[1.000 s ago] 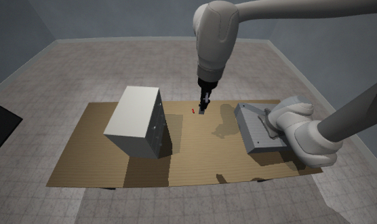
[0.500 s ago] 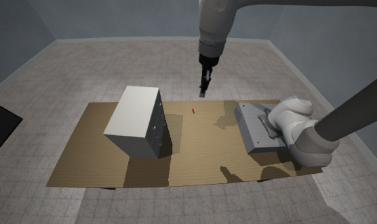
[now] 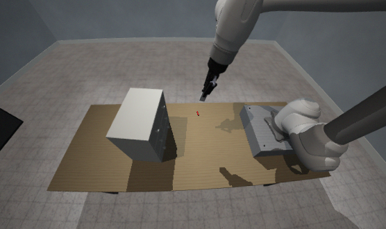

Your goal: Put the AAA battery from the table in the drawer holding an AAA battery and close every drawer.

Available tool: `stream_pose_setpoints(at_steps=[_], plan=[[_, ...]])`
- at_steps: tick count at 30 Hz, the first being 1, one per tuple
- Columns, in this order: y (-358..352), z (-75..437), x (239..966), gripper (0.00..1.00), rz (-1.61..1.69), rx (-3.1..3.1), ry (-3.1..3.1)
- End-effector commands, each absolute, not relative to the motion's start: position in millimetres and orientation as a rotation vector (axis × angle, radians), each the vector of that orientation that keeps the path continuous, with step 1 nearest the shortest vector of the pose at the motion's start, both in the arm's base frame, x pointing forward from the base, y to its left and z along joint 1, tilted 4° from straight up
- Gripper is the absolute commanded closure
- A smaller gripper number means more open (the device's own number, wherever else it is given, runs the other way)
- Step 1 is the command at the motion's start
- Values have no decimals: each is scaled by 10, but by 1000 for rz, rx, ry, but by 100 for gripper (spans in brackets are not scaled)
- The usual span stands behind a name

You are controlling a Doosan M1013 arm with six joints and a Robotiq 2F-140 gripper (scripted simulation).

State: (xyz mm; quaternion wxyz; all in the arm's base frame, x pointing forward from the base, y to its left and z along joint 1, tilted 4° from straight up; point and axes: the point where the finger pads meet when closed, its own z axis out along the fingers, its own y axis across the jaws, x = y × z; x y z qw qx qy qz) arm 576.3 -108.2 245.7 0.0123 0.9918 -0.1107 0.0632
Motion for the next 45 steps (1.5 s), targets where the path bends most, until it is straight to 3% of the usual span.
stream_pose_setpoints(at_steps=[1, 11, 17, 45], plan=[[-1107, 2330, 5869, 100, 413, 3055, -340], [-1176, 1988, 6169, 100, 986, 2879, -317], [-1192, 1872, 6275, 100, 1172, 2798, -305], [-1255, 1598, 6512, 100, 1578, 2556, -278]])
